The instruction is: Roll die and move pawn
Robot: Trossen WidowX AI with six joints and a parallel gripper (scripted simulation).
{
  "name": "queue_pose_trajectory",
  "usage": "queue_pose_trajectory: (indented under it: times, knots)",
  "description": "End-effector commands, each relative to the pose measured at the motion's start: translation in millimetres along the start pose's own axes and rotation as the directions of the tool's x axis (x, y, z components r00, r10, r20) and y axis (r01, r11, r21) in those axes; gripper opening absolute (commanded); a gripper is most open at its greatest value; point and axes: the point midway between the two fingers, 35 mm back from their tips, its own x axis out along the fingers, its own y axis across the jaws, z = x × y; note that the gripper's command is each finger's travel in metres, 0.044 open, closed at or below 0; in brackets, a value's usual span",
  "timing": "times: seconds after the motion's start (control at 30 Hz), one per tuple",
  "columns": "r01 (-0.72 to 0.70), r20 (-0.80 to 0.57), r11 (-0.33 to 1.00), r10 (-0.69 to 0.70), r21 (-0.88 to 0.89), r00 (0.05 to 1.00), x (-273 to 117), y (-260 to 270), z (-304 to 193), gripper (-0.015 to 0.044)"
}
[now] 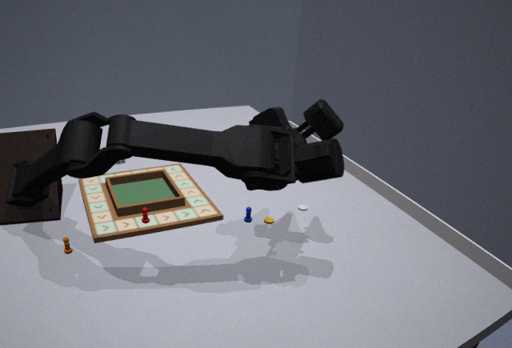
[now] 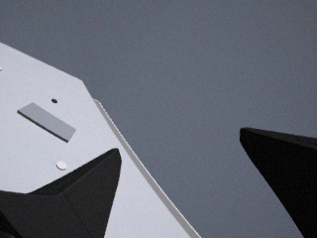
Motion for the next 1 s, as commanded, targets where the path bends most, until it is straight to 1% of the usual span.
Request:
queue_pose_trajectory:
  times: [0.0, 0.03, 0.13, 0.17, 0.3, 0.43, 0.53, 0.63, 0.77, 0.87, 0.97]
  knots:
    - [-0.007, 0.001, 1.000, 0.007, 0.013, 1.000, 3, 2, 1, 0.0374]
    - [-0.027, 0.006, 0.998, 0.026, 0.052, 1.000, 10, 7, 4, 0.0348]
    - [-0.145, 0.031, 0.954, 0.142, 0.262, 0.989, 52, 36, 22, 0.0275]
    - [-0.183, 0.039, 0.928, 0.181, 0.325, 0.983, 65, 47, 29, 0.0275]
    - [-0.282, 0.059, 0.829, 0.290, 0.484, 0.955, 97, 77, 50, 0.0275]
    - [-0.376, 0.077, 0.655, 0.437, 0.656, 0.896, 134, 120, 82, 0.0275]
    - [-0.407, 0.081, 0.508, 0.546, 0.759, 0.834, 156, 154, 108, 0.0275]
    - [-0.397, 0.075, 0.371, 0.645, 0.839, 0.760, 173, 189, 135, 0.0275]
    - [-0.331, 0.044, 0.231, 0.758, 0.915, 0.651, 186, 234, 166, 0.0275]
    - [-0.249, 0.006, 0.161, 0.829, 0.955, 0.560, 191, 267, 189, 0.0275]
    - [-0.141, -0.048, 0.126, 0.887, 0.982, 0.460, 192, 301, 211, 0.0275]
